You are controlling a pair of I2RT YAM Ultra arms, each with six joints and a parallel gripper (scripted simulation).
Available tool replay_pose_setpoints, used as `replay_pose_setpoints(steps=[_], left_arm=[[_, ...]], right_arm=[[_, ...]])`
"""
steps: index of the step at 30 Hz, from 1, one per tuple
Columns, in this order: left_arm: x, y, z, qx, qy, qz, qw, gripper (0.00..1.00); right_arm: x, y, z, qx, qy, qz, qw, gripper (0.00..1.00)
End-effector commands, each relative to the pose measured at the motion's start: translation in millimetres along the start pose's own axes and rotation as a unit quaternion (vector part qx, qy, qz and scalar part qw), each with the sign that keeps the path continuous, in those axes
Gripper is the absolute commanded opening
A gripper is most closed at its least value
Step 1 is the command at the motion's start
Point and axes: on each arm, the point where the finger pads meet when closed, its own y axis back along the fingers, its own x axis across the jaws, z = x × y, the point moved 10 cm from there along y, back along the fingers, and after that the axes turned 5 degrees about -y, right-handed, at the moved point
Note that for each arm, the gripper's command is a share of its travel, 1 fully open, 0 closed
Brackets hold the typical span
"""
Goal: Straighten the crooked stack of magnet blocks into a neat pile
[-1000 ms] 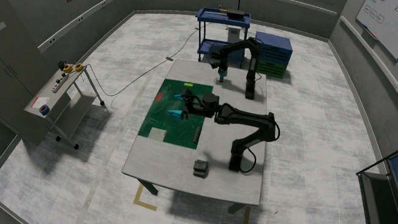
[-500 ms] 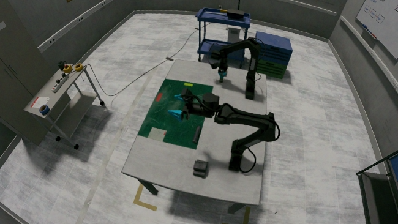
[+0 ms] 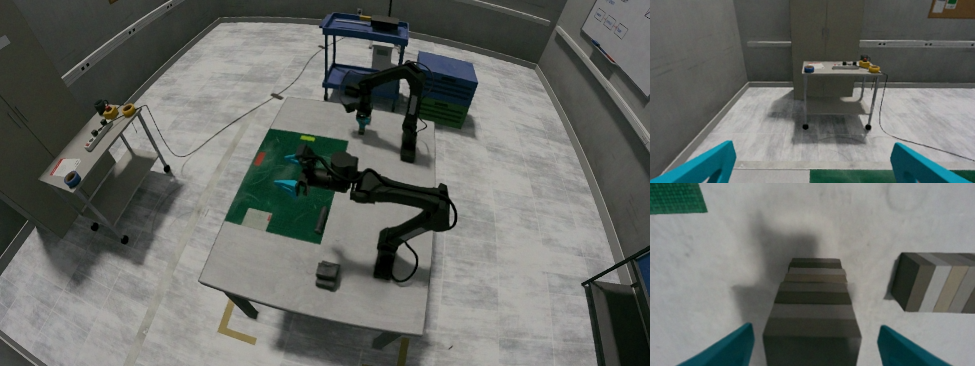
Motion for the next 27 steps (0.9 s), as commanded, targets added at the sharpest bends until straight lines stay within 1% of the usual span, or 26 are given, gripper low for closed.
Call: replay_pose_setpoints(steps=[1,3,4,5,7,9,11,13,16,18,20,27], left_arm=[[0,9,15,-0.014,-0.004,0.000,1.000,1.00],[0,9,15,-0.014,-0.004,0.000,1.000,1.00],[0,9,15,-0.014,-0.004,0.000,1.000,1.00],[0,9,15,-0.014,-0.004,0.000,1.000,1.00],[0,9,15,-0.014,-0.004,0.000,1.000,1.00],[0,9,15,-0.014,-0.004,0.000,1.000,1.00],[0,9,15,-0.014,-0.004,0.000,1.000,1.00],[0,9,15,-0.014,-0.004,0.000,1.000,1.00],[0,9,15,-0.014,-0.004,0.000,1.000,1.00],[0,9,15,-0.014,-0.004,0.000,1.000,1.00],[0,9,15,-0.014,-0.004,0.000,1.000,1.00],[0,9,15,-0.014,-0.004,0.000,1.000,1.00]], right_arm=[[1,16,11,-0.047,-0.003,0.003,0.999,0.77],[1,16,11,-0.047,-0.003,0.003,0.999,0.77],[-4,8,2,-0.003,-0.004,0.000,1.000,0.77],[-2,-9,1,-0.028,-0.002,0.004,1.000,0.77],[4,-16,6,-0.039,0.009,0.004,0.999,0.77],[1,-16,1,-0.003,-0.001,0.006,1.000,0.77],[3,-3,12,-0.032,0.001,0.004,0.999,0.77],[-1,-7,11,-0.023,-0.003,0.005,1.000,0.77],[0,-5,10,-0.027,-0.005,0.004,1.000,0.77],[1,-6,15,-0.025,-0.003,0.004,1.000,0.77],[3,-7,7,-0.024,-0.002,0.005,1.000,0.77],[3,-7,5,-0.023,-0.002,0.005,1.000,0.77]])
